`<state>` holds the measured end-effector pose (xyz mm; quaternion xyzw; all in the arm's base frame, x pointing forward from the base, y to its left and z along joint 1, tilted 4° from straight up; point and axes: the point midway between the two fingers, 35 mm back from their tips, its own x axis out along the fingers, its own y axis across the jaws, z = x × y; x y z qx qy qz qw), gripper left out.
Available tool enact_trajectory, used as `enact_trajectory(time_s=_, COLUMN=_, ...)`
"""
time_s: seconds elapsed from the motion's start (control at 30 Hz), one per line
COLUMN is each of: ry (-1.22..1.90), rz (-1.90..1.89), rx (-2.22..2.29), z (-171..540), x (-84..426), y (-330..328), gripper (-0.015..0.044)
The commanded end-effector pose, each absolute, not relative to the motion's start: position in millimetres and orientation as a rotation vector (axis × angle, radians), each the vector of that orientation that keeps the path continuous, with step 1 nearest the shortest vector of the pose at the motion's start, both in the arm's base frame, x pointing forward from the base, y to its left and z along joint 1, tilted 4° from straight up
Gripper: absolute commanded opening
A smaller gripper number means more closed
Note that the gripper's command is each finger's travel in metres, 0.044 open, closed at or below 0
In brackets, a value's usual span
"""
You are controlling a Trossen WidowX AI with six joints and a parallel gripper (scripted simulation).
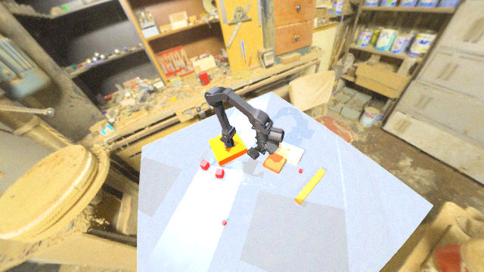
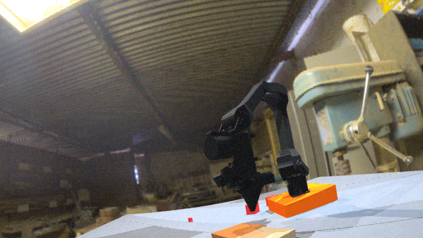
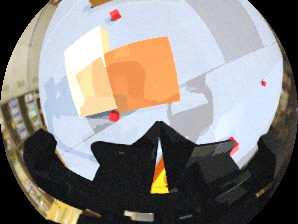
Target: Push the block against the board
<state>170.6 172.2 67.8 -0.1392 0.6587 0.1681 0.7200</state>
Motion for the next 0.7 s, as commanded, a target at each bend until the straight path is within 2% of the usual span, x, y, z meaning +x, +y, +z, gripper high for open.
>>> enact_trajectory(time_s=0.0, ry=1.445, rz=0.447, rx=-0.399, z=66, x=161, y=173, gripper=0.0000)
enact_trajectory(time_s=0.2, ry=1.434, rz=0.498, rx=-0.453, z=62, x=156, y=174, gripper=0.0000)
enact_trajectory(time_s=0.37, ry=1.427, rz=0.530, rx=-0.488, z=9, x=155, y=176, gripper=0.0000)
enact_trajectory(time_s=0.67, ry=1.426, rz=0.530, rx=-0.488, z=10, x=158, y=178, gripper=0.0000)
